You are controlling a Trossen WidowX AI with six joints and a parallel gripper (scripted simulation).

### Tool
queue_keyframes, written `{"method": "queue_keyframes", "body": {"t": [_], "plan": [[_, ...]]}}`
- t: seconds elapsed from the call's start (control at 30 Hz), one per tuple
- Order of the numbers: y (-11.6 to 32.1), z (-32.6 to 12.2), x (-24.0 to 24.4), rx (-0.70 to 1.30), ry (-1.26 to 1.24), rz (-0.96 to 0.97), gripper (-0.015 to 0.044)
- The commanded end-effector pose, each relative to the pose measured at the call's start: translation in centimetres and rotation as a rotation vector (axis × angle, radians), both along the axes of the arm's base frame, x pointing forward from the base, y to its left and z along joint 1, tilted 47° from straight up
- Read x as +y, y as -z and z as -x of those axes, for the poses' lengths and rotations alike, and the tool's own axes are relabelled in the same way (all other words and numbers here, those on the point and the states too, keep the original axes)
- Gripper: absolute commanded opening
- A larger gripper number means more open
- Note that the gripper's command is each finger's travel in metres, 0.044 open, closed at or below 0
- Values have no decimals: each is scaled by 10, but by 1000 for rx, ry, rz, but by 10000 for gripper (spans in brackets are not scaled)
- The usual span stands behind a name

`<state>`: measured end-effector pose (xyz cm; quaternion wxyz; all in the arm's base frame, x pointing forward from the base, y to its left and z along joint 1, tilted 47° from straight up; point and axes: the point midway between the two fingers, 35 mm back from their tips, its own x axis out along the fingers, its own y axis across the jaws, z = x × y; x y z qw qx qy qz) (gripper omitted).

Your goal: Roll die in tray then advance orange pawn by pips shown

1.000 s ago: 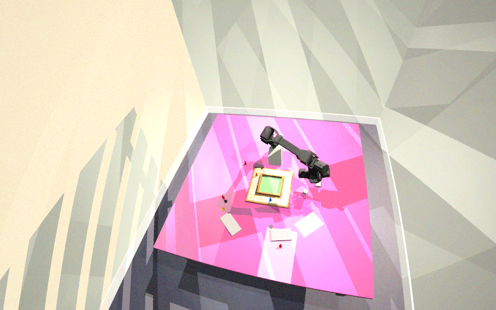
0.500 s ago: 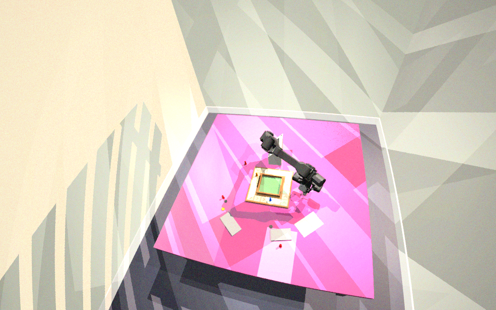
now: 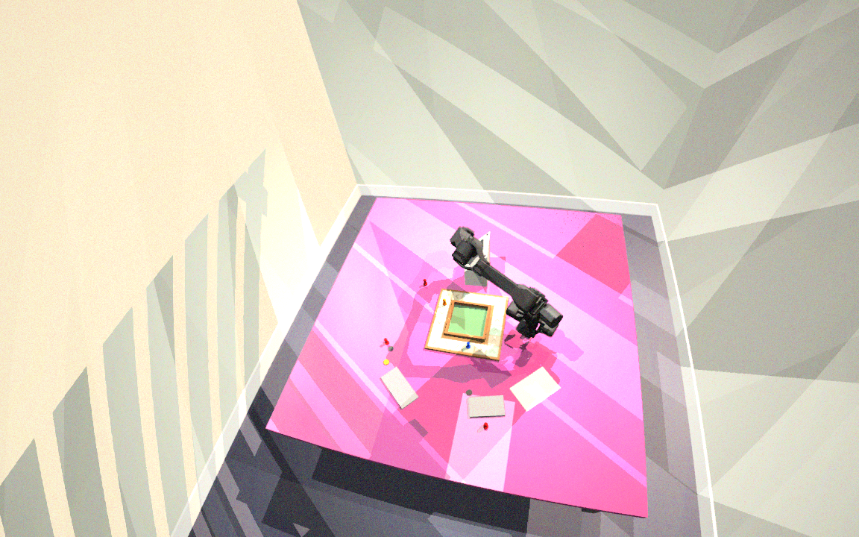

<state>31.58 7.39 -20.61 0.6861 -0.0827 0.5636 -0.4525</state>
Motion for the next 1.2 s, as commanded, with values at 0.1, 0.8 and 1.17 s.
{"method": "queue_keyframes", "body": {"t": [0.1, 0.8, 1.17], "plan": [[10, 2, -12, 7, 0, 7, 275], [20, 3, -23, 7, 0, 9, 71], [4, -7, 6, 12, -35, -14, 0]]}}
